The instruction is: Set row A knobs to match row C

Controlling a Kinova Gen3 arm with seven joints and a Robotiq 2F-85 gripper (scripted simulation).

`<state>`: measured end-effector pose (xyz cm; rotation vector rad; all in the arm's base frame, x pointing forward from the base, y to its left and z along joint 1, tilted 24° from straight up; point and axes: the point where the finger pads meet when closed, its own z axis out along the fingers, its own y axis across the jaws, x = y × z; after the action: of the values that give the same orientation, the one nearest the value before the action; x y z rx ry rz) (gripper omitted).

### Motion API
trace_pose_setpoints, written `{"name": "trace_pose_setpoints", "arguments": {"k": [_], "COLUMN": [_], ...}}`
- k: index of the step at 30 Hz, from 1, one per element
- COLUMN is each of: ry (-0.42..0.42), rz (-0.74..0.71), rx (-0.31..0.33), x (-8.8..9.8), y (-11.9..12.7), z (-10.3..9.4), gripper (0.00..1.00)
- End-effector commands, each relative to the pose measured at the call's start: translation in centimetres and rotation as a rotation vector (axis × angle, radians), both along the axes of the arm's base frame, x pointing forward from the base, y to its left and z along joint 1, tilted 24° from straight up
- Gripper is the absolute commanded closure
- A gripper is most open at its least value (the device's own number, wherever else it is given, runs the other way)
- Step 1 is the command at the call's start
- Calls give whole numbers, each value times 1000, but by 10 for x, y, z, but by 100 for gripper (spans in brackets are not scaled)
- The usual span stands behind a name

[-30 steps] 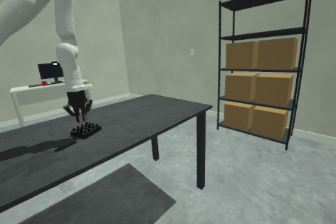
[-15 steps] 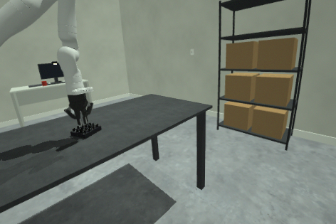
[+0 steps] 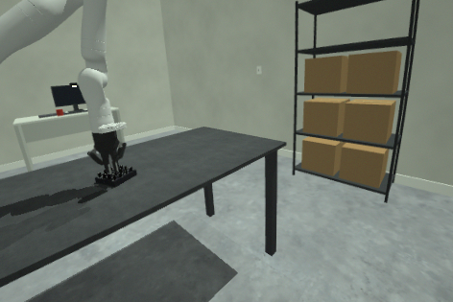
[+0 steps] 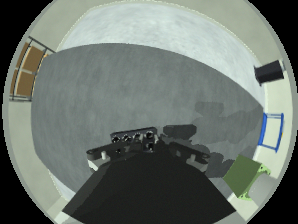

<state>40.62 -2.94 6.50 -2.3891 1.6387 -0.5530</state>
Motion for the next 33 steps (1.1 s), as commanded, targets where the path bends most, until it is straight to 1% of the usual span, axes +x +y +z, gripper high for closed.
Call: {"name": "trace_pose_setpoints", "arguments": {"k": [1,10,33], "ry": [-2,2,2], "rz": [-6,-6,-6], "rx": [2,3,3], "x": [3,3,3], "y": [-1,-1,-1], "z": [-3,-7,-7], "gripper": [81,81,81]}}
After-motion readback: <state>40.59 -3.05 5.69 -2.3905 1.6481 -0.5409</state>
